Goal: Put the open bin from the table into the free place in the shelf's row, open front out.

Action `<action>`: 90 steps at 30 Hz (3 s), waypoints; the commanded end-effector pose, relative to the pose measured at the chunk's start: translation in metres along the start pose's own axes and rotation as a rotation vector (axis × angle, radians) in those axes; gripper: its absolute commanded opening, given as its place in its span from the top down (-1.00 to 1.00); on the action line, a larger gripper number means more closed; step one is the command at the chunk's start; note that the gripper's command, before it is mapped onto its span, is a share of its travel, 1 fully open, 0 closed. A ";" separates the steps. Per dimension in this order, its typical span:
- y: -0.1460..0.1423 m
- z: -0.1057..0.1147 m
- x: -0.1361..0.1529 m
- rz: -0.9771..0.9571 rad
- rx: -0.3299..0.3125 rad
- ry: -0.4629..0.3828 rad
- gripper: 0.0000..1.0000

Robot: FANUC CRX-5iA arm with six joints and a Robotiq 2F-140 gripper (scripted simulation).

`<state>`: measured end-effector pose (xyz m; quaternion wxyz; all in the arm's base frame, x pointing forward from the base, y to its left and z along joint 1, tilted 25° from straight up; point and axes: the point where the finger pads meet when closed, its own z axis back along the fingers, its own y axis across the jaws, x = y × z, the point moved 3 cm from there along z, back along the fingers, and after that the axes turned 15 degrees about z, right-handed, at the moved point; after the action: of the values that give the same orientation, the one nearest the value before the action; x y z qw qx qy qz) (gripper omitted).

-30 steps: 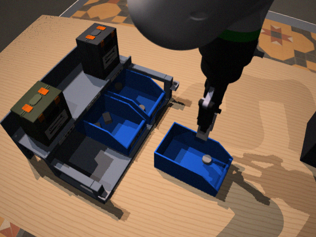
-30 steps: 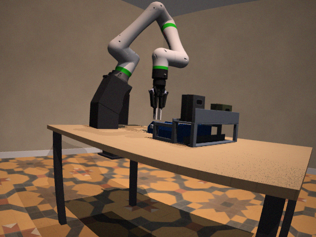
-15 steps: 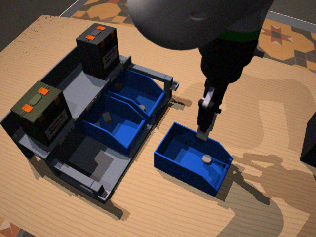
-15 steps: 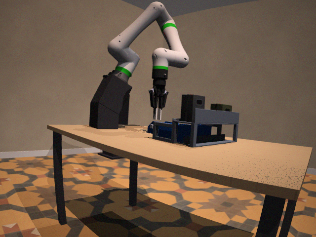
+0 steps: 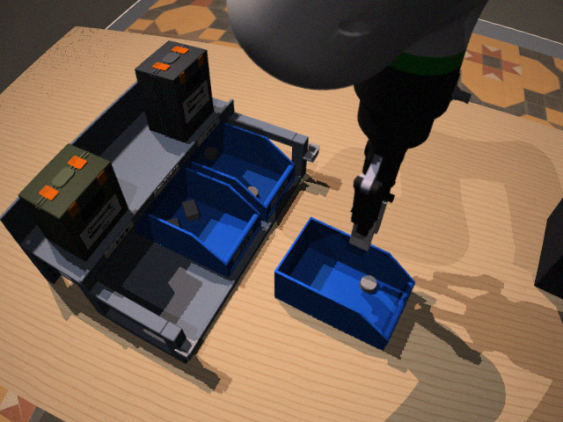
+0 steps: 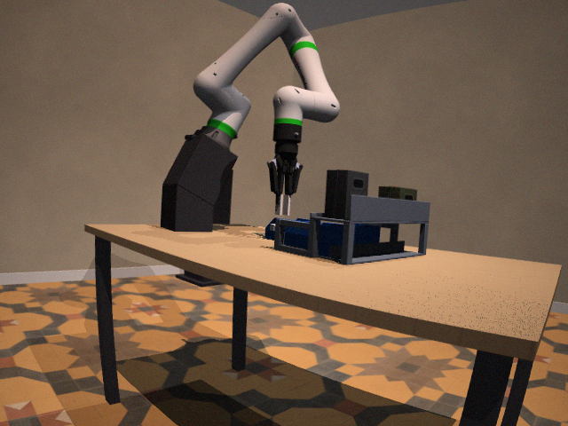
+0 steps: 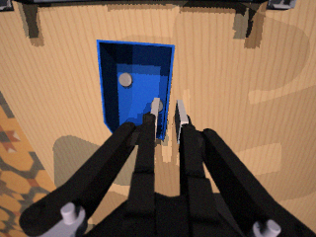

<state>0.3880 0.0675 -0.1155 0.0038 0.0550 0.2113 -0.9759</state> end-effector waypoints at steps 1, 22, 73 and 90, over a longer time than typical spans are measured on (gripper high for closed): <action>0.000 0.000 0.000 0.000 0.000 0.000 0.69; 0.000 -0.015 0.000 0.000 0.000 0.000 0.69; 0.000 -0.044 0.000 0.000 0.000 0.000 0.69; 0.000 -0.044 0.000 0.000 0.000 0.000 0.69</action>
<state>0.3927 0.0856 -0.1552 0.0038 0.0550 0.2113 -0.9759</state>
